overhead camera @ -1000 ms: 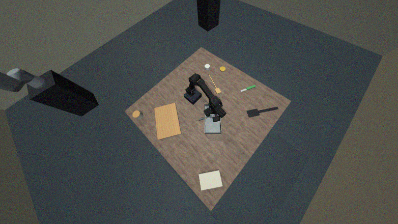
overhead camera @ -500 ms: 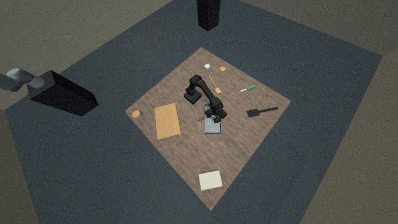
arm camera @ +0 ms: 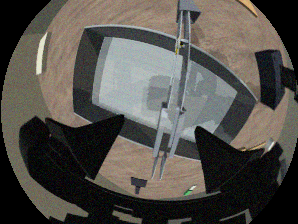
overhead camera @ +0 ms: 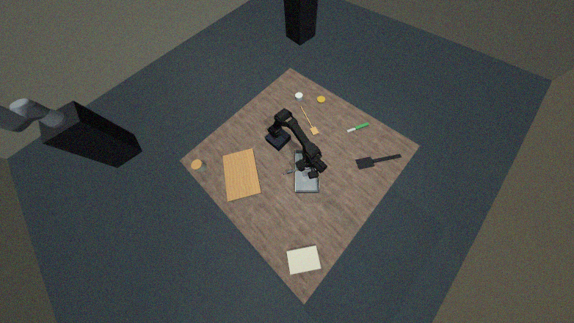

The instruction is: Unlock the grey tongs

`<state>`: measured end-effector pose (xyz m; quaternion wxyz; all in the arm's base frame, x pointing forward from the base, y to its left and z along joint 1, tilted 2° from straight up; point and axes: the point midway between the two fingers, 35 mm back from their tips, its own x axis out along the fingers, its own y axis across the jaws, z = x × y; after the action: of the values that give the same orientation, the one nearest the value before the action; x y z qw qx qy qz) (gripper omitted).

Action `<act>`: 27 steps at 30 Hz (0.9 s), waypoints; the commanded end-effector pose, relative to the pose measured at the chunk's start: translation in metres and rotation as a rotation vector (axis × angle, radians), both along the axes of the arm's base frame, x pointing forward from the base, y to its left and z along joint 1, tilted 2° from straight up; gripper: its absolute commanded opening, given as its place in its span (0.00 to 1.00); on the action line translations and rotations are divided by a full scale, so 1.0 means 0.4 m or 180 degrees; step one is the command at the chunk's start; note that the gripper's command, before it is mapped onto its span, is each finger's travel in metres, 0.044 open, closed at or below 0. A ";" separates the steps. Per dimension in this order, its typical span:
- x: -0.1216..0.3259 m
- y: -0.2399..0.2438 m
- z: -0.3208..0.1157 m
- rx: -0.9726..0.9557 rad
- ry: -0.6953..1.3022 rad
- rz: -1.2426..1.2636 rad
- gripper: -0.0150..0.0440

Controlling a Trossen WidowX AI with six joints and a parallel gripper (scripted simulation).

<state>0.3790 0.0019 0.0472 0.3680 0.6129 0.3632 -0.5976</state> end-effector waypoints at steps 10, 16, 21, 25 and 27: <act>-0.009 0.002 -0.064 0.0011 0.0050 -0.0017 1.00; -0.011 0.002 -0.089 0.0011 0.0050 -0.0017 1.00; -0.013 0.002 -0.106 0.0011 0.0051 -0.0017 1.00; -0.013 0.002 -0.106 0.0011 0.0051 -0.0017 1.00; -0.006 0.001 -0.096 0.0000 0.0018 0.0000 0.96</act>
<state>0.3765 0.0023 0.0082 0.3668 0.6109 0.3644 -0.5996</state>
